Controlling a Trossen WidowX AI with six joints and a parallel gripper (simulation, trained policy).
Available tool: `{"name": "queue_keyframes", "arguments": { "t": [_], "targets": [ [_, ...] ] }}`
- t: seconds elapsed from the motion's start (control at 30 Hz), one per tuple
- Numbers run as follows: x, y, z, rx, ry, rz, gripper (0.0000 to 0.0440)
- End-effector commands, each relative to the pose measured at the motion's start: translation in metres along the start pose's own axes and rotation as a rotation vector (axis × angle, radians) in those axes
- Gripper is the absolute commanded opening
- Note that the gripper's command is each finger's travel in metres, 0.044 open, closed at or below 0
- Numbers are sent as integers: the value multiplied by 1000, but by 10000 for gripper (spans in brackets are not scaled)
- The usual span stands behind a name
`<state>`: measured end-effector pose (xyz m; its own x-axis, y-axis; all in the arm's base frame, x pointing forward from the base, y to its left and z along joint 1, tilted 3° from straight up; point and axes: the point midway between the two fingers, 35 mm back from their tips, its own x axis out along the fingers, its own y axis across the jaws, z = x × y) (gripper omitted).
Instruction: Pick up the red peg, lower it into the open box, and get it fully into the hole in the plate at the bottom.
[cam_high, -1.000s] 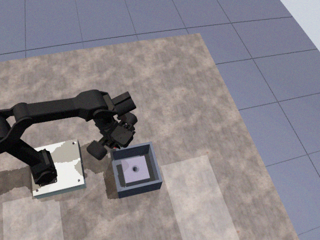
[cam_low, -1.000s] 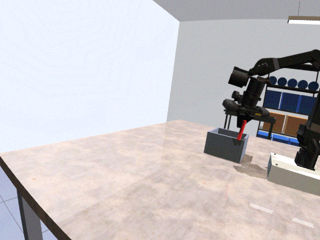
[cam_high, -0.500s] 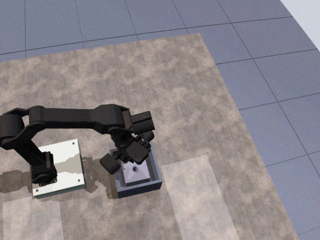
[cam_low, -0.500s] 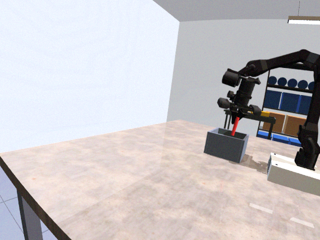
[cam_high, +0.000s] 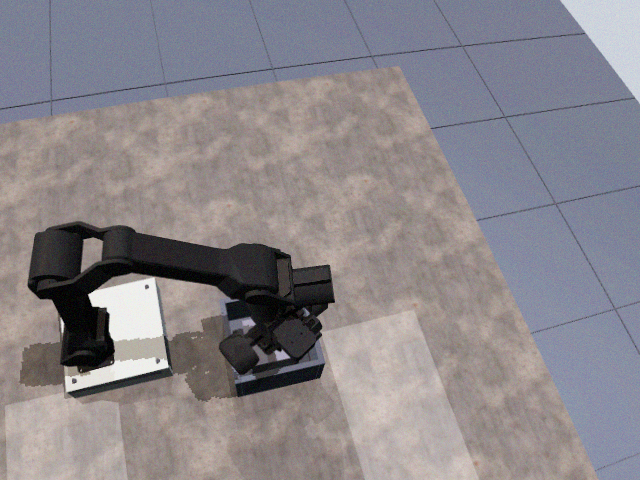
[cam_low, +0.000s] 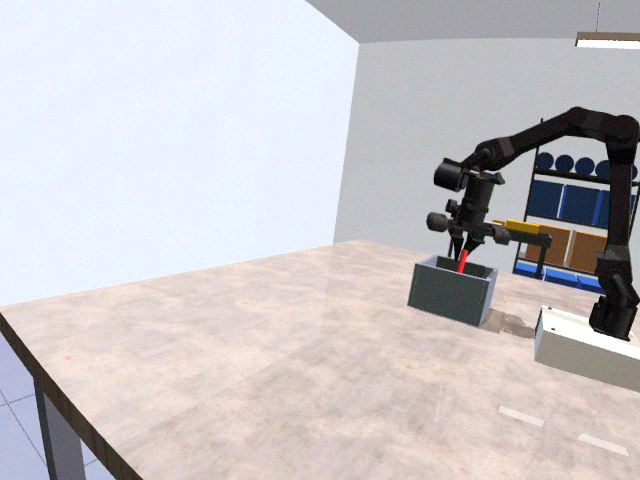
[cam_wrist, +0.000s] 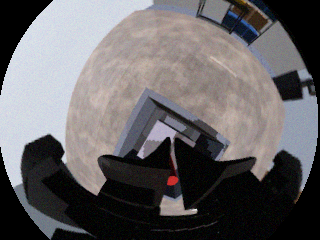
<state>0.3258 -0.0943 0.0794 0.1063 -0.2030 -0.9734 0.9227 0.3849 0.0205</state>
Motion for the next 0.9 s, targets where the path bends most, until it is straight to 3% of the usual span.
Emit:
{"name": "queue_keyframes", "arguments": {
  "t": [0.0, 0.33, 0.67, 0.87],
  "targets": [
    [13, 0, 1, -11, 24, -11, 89],
    [36, 6, 18, -34, 39, -29, 171],
    [38, 10, 51, -22, -15, -1, 428],
    [34, 14, 72, -12, -65, 30, 440]
  ]
}}
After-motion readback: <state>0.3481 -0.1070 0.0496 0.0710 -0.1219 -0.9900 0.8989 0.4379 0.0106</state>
